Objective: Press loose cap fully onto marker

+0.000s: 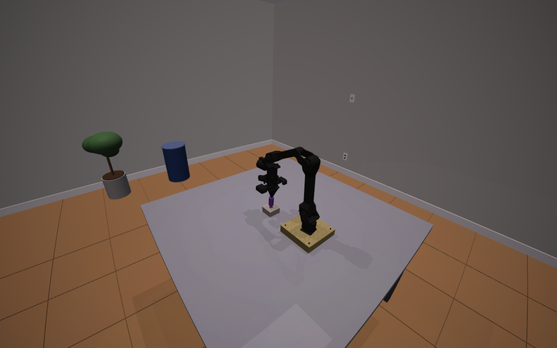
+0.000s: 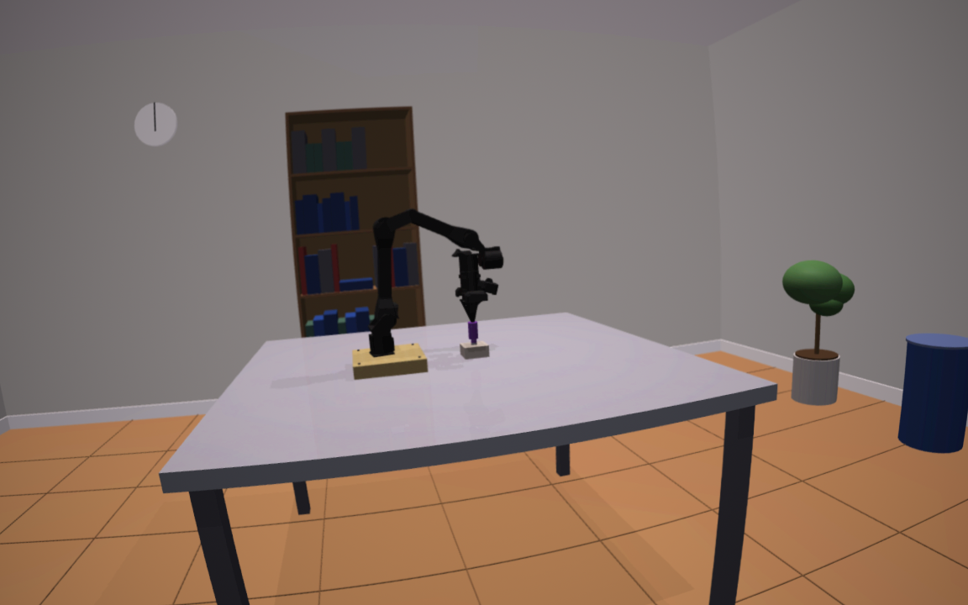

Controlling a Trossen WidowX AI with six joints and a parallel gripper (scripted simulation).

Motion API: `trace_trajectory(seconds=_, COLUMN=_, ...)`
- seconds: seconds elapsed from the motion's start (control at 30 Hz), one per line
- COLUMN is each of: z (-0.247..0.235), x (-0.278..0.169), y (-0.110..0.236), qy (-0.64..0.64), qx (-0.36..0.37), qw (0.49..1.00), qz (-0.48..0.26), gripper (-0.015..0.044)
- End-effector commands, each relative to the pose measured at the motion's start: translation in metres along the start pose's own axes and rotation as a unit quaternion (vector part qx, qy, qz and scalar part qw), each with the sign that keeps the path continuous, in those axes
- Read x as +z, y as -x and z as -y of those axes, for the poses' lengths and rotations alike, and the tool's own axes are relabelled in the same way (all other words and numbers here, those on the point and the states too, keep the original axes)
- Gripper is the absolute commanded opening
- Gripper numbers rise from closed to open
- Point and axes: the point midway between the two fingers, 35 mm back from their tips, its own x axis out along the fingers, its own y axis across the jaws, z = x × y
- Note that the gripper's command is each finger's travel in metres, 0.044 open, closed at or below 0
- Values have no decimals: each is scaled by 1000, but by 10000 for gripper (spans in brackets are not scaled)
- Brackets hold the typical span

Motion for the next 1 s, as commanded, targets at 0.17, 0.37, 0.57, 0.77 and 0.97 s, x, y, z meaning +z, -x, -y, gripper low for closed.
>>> trace_trajectory(seconds=0.17, z=0, x=4, y=58, qy=0, qx=0, qw=1000, qz=0, gripper=0)
trace_trajectory(seconds=0.37, z=0, x=0, y=90, qy=0, qx=0, qw=1000, qz=0, gripper=0)
trace_trajectory(seconds=0.57, z=0, x=0, y=90, qy=0, qx=0, qw=1000, qz=0, gripper=105)
trace_trajectory(seconds=0.77, z=0, x=0, y=90, qy=0, qx=0, qw=1000, qz=0, gripper=263)
trace_trajectory(seconds=0.97, z=0, x=0, y=90, qy=0, qx=0, qw=1000, qz=0, gripper=420)
